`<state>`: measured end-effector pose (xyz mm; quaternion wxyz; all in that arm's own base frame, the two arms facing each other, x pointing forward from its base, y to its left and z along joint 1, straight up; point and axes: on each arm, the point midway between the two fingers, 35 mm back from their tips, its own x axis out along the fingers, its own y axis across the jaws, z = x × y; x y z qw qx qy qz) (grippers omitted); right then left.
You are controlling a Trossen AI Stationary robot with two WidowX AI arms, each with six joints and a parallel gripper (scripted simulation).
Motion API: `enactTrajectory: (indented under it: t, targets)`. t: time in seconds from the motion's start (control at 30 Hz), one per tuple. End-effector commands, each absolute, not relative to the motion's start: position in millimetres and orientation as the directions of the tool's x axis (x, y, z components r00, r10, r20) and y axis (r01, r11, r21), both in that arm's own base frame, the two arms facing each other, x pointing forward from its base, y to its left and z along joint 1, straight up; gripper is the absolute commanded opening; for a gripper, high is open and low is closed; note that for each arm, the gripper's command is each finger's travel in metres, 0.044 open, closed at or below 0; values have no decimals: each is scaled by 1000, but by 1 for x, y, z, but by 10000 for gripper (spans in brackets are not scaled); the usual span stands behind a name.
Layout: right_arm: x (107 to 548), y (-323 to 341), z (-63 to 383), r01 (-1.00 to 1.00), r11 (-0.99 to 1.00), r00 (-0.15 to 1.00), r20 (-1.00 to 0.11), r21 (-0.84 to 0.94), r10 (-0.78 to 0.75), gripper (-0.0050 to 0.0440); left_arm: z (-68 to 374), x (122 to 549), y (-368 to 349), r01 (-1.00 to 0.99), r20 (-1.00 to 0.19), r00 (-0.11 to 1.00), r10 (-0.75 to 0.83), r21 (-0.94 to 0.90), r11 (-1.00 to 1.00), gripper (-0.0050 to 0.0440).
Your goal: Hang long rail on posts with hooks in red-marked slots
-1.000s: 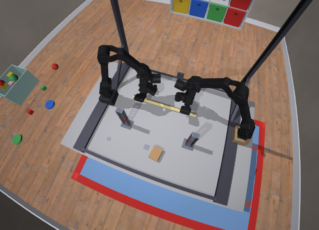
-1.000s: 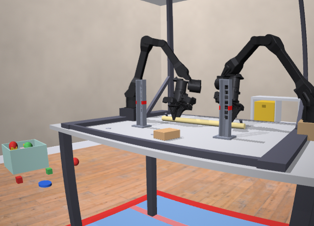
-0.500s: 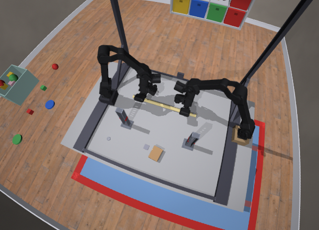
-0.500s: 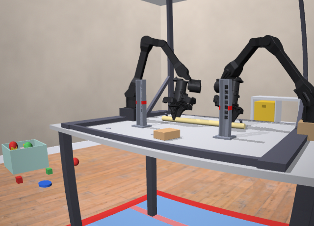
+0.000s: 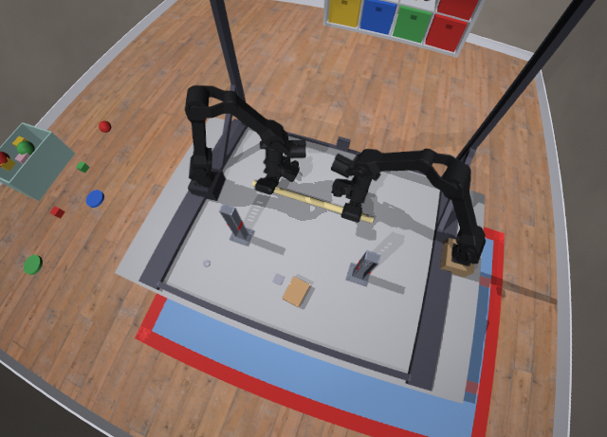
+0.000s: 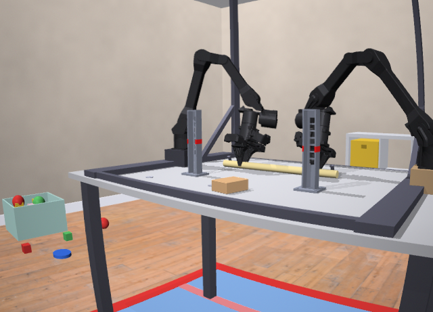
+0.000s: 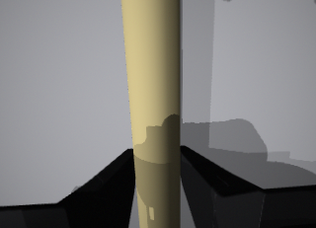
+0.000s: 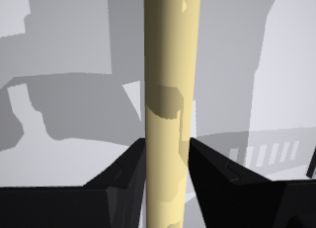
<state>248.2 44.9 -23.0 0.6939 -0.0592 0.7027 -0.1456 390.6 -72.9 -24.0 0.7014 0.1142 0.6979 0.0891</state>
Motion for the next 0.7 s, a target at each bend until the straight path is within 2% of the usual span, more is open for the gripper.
enactTrajectory:
  t: [0.0, 0.13, 0.27, 0.67]
  targets:
    - [251, 46, -20, 122, 952, -16, -960, -280, -280, -50, -16, 395, -74, 27, -960, 34, 280, 281, 959, 106]
    - [251, 46, -20, 122, 952, -16, -960, -280, -280, -50, -12, 393, -73, 24, -959, 42, 280, 281, 959, 86]
    - [251, 46, -20, 122, 952, -16, -960, -280, -280, -50, -14, 392, -73, 26, -959, 34, 281, 282, 959, 0]
    - [251, 45, -10, 122, 952, -16, -960, -280, -280, -50, -6, 394, -73, 27, -960, 34, 280, 281, 959, -4]
